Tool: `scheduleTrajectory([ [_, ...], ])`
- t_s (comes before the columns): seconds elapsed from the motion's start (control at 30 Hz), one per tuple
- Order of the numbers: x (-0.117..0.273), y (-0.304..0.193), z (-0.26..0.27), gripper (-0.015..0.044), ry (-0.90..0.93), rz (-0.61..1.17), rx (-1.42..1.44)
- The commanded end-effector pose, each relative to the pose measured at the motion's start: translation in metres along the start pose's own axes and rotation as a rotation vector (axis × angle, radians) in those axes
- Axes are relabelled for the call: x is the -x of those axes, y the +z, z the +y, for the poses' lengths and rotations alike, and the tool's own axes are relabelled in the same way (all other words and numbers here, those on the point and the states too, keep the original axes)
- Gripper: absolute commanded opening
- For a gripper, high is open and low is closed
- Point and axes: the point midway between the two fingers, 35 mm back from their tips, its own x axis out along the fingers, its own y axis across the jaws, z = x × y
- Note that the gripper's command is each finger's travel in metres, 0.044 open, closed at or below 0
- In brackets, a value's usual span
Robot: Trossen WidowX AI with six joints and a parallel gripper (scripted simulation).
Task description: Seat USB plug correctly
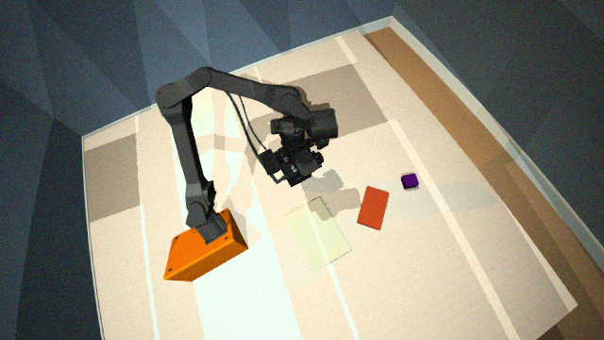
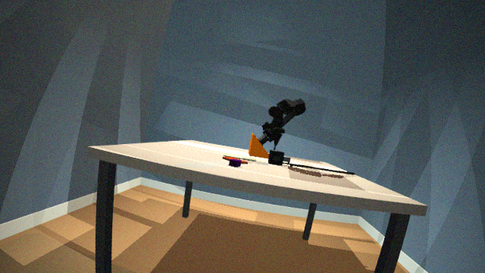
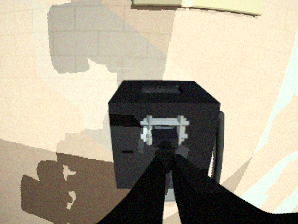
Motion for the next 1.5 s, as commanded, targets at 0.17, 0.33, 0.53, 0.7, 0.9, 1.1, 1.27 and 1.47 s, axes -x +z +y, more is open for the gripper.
scheduleTrajectory([
  [0.17, -0.002, -0.0001, -0.0004, 0.0, 0.0, 0.004, -0.007],
  [0.33, -0.0026, 0.0, -0.0004, 0.0, 0.0, 0.004, -0.007],
  [0.53, -0.0033, 0.0, -0.0004, 0.0, 0.0, 0.004, -0.007],
  [0.7, -0.0039, 0.0, -0.0004, 0.0, 0.0, 0.004, -0.007],
  [0.9, -0.0047, 0.0001, -0.0004, 0.0, 0.0, 0.004, -0.007],
  [1.1, -0.0054, 0.0001, -0.0004, 0.0, 0.0, 0.004, -0.007],
  [1.27, -0.0054, 0.0001, -0.0004, 0.0, 0.0, 0.004, -0.007],
  [1.47, -0.0054, 0.0001, -0.0004, 0.0, 0.0, 0.004, -0.007],
])
